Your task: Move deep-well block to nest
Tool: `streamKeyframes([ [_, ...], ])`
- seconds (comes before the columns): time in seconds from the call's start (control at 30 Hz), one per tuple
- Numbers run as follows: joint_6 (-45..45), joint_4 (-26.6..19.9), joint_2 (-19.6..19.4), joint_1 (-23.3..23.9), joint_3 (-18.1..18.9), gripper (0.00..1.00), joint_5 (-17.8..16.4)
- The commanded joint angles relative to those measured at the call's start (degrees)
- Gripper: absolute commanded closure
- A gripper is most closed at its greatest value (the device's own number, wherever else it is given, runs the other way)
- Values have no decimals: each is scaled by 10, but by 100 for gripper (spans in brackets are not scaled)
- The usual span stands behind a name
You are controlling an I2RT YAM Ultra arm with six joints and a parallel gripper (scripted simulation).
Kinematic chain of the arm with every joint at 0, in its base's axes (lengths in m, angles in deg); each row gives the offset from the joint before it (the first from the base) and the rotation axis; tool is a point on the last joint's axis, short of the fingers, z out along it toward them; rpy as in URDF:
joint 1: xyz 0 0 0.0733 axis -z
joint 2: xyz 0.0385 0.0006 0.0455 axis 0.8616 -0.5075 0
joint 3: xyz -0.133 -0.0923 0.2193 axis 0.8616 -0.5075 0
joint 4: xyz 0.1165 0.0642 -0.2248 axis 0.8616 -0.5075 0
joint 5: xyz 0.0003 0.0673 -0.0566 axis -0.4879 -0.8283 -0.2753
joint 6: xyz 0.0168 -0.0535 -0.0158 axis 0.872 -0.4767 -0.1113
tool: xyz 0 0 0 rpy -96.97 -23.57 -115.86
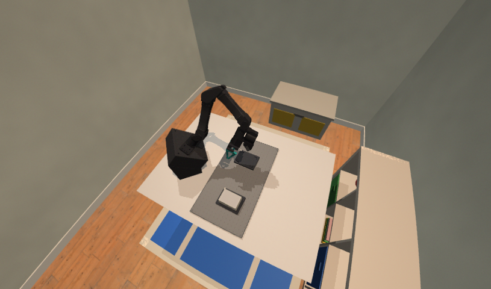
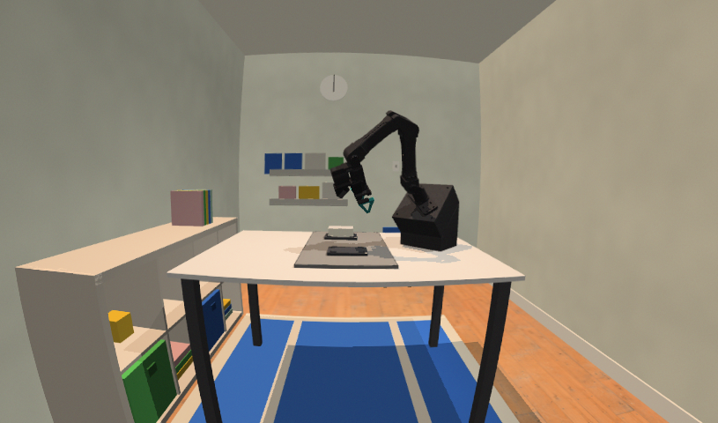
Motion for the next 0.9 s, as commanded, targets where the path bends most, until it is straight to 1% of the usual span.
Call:
streamKeyframes([
  [0.0,3,-37,22,-2,-3,0,-10],
  [0.07,6,-41,30,-6,-7,0,-9],
  [0.13,-10,-75,21,6,5,0,-32],
  [0.23,3,-90,51,-7,-10,0,-30],
  [0.27,3,-90,51,-7,-10,0,-30],
  [0.37,-43,-71,18,57,0,0,-95],
  [0.4,-47,-64,7,62,4,0,-100],
  [0.47,-47,-64,7,62,4,0,-100],
  [0.63,-53,-36,-46,68,29,0,-101],
  [0.67,-53,-36,-46,68,29,0,-101],
  [0.7,-66,-28,-55,87,30,0,-122],
  [0.73,-74,-22,-65,99,33,0,-136],
  [0.83,-81,-8,-95,106,48,0,-137],
  [0.87,-81,-8,-95,106,48,0,-137],
])
